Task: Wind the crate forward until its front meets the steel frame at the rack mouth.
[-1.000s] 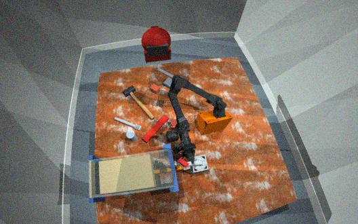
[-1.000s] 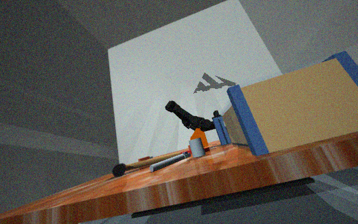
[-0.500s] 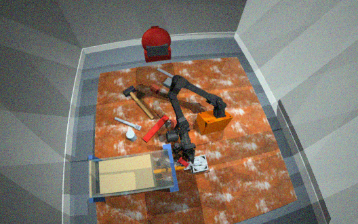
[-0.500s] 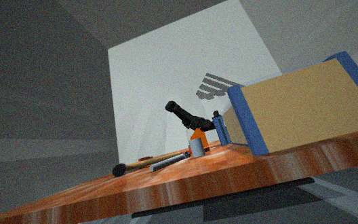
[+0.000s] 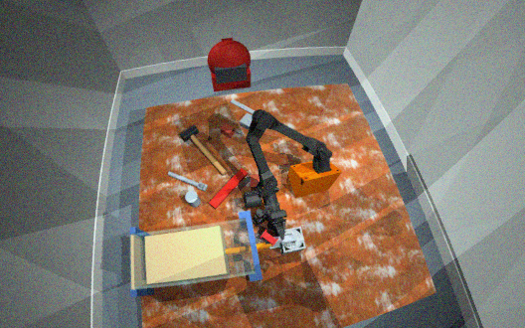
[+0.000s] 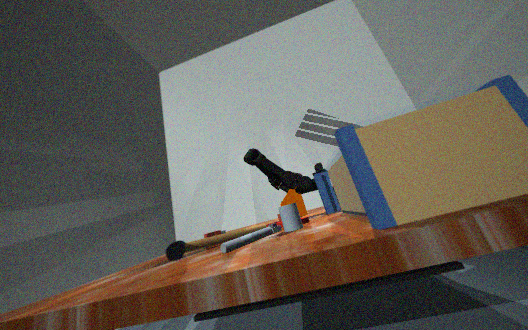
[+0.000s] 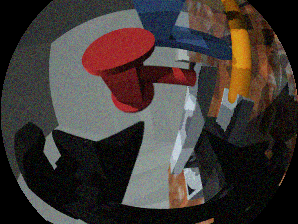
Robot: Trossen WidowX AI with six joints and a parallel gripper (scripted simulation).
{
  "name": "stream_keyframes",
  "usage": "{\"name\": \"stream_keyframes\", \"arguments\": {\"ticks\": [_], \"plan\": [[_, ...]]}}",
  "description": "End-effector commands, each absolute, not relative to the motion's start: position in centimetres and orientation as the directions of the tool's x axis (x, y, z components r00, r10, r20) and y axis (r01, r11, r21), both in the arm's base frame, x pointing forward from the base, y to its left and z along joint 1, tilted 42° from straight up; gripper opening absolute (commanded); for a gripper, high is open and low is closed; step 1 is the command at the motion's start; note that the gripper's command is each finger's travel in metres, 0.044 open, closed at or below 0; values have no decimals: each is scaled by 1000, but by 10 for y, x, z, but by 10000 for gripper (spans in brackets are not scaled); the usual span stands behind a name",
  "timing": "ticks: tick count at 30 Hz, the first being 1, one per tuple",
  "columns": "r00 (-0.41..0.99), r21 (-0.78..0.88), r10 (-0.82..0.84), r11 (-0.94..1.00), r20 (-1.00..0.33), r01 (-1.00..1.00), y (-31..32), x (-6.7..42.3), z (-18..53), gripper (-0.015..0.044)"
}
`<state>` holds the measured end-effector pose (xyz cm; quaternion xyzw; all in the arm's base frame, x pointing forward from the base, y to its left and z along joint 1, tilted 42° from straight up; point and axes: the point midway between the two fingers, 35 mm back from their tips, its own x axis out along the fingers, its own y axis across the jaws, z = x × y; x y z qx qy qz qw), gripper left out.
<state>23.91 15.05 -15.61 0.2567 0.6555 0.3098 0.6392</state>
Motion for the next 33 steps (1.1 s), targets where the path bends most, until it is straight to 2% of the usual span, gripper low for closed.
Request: {"name": "stream_keyframes", "arguments": {"ticks": [1,12,21,33], "plan": [[-49,729,728,681,-684,-67,150,240,-158,240],[-51,732,730,679,-682,-60,145,241,-152,240],[-53,730,728,681,-683,-58,69,244,-85,240],[-51,726,724,685,-687,-58,80,247,-69,240]]}}
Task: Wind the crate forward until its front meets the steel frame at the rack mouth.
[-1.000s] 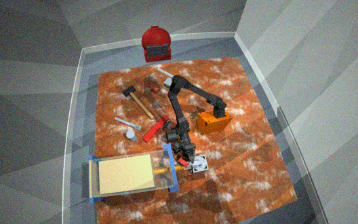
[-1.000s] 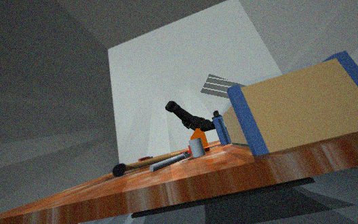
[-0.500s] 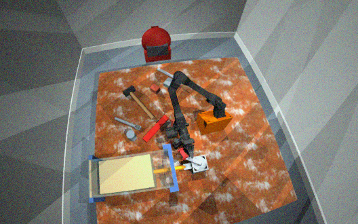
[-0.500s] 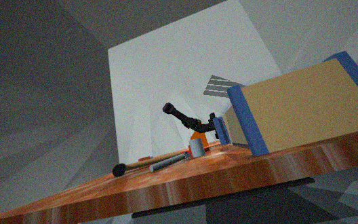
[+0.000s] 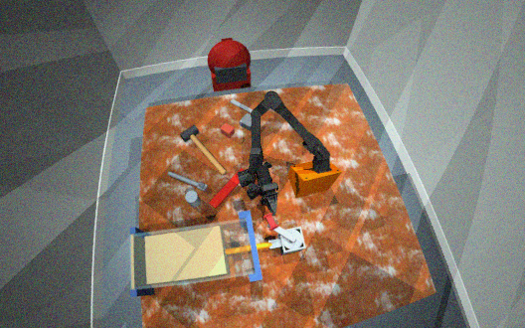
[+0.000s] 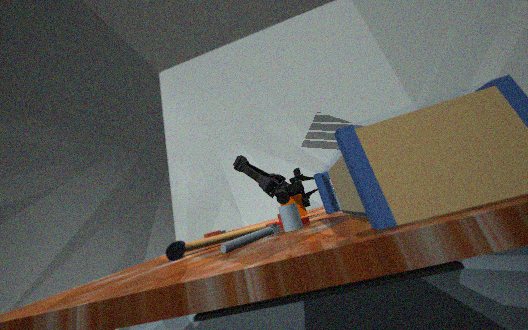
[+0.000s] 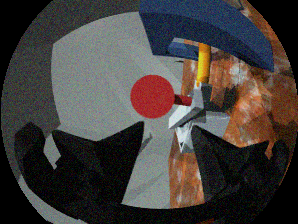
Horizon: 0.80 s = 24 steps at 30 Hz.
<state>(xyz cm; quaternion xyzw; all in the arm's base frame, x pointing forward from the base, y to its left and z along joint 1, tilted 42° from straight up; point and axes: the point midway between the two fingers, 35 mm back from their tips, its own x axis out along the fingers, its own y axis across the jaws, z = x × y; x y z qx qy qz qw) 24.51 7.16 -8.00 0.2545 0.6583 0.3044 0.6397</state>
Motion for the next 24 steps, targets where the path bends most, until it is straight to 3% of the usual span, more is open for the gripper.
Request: {"name": "stream_keyframes", "arguments": {"ticks": [1,7,24], "plan": [[-50,725,723,687,-689,-58,86,247,-63,240],[-43,729,728,682,-684,-58,135,241,-12,240],[-39,730,729,680,-683,-75,136,244,-10,240]]}}
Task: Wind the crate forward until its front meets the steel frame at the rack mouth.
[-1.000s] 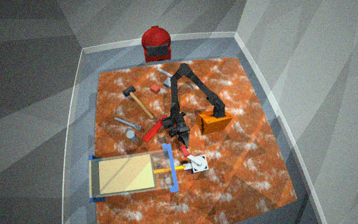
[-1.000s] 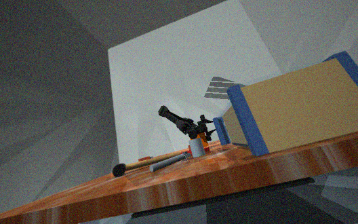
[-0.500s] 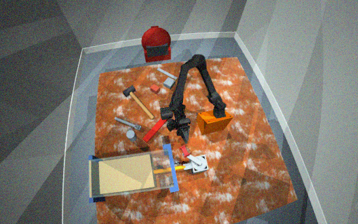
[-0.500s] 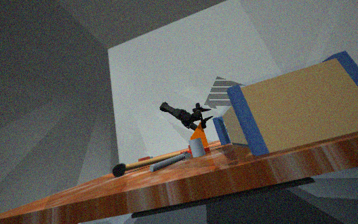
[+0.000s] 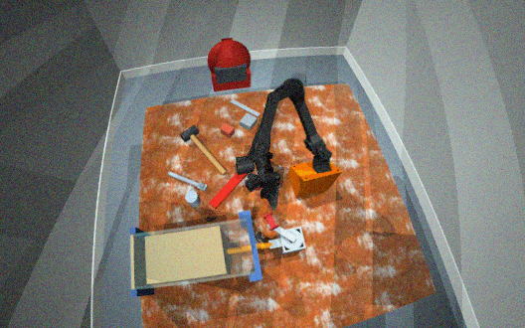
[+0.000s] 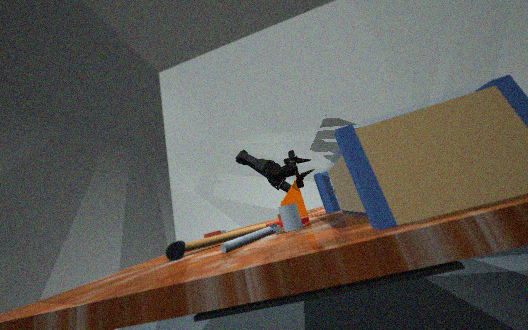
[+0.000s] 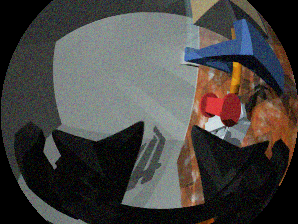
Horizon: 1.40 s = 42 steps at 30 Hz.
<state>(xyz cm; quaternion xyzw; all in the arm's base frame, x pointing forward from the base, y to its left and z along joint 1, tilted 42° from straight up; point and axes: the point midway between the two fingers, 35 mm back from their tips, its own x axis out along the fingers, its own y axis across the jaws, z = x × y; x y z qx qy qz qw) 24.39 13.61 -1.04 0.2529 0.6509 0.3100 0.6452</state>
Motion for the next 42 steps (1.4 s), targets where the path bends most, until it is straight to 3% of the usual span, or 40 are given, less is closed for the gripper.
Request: {"name": "stream_keyframes", "arguments": {"ticks": [1,4,8,12,16,20,25,27,42], "plan": [[-39,730,729,680,-683,-75,136,244,-10,240],[-39,730,729,680,-683,-75,136,244,-10,240],[-102,674,667,718,-738,-175,144,243,-19,345],[-248,509,446,715,-860,-479,165,236,-43,440],[-326,345,128,503,-937,-793,182,227,-61,440],[-279,264,-225,96,-933,-960,197,222,-67,440],[-31,353,-579,-452,-815,-820,224,218,-61,440],[59,406,-638,-556,-768,-725,234,217,-57,440],[71,462,-644,-616,-762,-638,238,221,-60,440]]}}
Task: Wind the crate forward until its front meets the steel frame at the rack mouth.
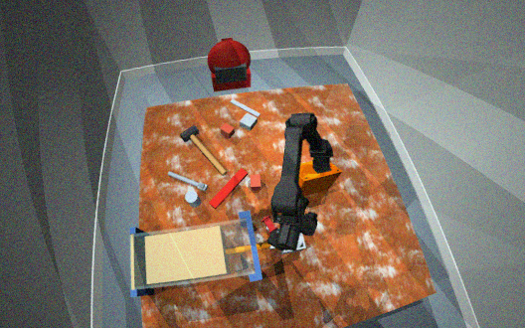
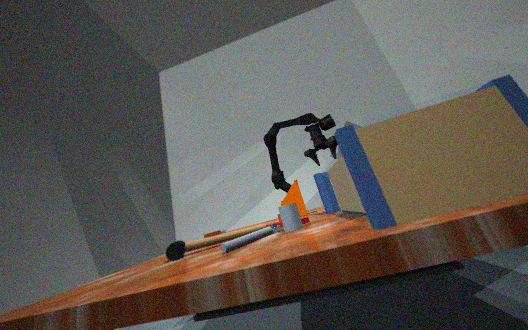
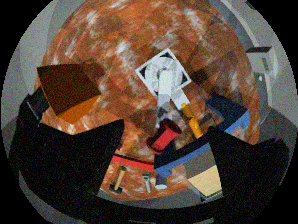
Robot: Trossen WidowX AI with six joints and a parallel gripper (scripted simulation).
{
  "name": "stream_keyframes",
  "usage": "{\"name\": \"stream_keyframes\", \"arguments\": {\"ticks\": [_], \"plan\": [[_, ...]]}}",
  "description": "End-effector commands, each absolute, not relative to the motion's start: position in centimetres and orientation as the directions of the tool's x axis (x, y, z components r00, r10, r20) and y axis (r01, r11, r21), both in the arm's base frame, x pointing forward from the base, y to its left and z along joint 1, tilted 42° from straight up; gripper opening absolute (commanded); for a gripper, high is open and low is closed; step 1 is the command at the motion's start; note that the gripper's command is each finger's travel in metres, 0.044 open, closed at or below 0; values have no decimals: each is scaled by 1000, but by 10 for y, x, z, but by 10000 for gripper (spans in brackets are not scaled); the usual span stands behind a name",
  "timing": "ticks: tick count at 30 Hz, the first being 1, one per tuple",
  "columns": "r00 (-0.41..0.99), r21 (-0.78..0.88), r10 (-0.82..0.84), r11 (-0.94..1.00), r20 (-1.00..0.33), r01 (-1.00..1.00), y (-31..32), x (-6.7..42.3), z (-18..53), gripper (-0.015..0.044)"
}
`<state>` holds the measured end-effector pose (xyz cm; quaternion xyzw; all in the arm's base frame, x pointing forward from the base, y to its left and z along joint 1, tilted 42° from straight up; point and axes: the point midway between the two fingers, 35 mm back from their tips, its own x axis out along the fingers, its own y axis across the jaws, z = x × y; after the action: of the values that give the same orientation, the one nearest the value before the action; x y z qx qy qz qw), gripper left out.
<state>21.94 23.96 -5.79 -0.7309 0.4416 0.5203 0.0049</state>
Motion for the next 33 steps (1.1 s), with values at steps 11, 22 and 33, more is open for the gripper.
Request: {"name": "stream_keyframes", "arguments": {"ticks": [11,22,33], "plan": [[73,462,-646,-616,-760,-639,193,226,-113,440],[74,462,-647,-615,-759,-639,166,229,-144,440],[74,462,-647,-615,-759,-639,160,230,-151,440]]}}
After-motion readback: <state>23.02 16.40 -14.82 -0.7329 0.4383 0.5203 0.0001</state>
